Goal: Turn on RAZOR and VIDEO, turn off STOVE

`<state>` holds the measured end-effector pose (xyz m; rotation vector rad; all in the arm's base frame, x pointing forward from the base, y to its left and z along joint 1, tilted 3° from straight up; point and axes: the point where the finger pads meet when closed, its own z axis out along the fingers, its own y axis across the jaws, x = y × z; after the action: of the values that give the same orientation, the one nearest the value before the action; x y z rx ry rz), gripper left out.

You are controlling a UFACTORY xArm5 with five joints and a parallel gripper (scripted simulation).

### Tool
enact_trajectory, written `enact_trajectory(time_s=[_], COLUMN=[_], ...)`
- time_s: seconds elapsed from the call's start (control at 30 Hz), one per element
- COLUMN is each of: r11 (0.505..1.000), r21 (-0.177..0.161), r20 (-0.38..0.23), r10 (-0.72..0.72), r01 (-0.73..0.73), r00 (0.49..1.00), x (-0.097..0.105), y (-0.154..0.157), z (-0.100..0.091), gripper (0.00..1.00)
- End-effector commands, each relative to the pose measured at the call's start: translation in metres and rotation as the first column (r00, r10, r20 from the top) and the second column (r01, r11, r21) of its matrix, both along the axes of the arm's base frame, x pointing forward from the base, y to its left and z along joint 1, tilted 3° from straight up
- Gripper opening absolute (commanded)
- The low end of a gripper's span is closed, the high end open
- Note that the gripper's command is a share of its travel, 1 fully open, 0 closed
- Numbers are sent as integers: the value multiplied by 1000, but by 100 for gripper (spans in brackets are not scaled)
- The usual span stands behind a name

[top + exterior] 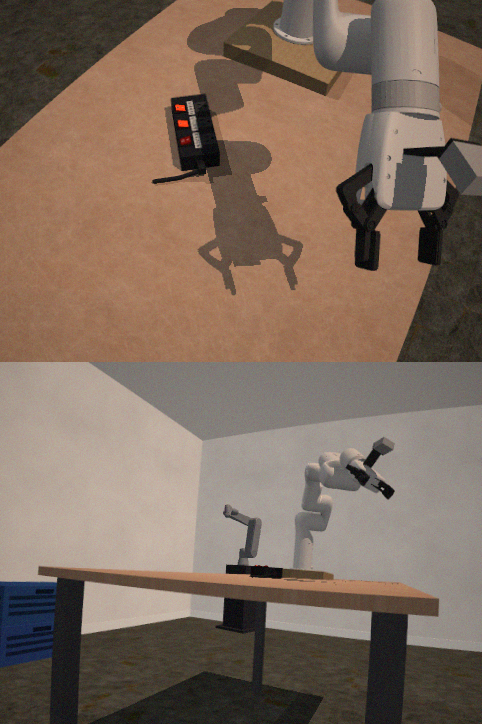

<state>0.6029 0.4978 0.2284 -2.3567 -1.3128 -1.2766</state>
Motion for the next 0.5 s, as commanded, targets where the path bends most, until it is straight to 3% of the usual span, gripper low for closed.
enact_trajectory(time_s=[0.0, 0.03, 0.07, 0.1, 0.17, 0.2, 0.27, 0.3, 0.33, 0.37, 0.43, 0.47], r11=[984, 968, 968, 946, 946, 918, 918, 883, 883, 842, 842, 796], r21=[-162, -225, -225, -288, -288, -347, -347, -402, -402, -451, -451, -493], r20=[-26, -44, -44, -67, -67, -96, -96, -131, -131, -172, -172, -218], r10=[69, 100, 100, 133, 133, 168, 168, 204, 204, 242, 242, 279], r01=[-72, -107, -107, -147, -147, -191, -191, -241, -241, -294, -294, -352], r00=[997, 994, 994, 989, 989, 981, 981, 970, 970, 955, 955, 935], x=[16, 20, 20, 25, 25, 28, 28, 31, 31, 33, 33, 34], y=[-20, -31, -31, -43, -43, -56, -56, -70, -70, -85, -85, -101], z=[-22, -33, -33, -44, -44, -56, -56, -67, -67, -78, -78, -89], gripper=[100, 100, 100, 100, 100, 100, 100, 100, 100, 100, 100, 100])
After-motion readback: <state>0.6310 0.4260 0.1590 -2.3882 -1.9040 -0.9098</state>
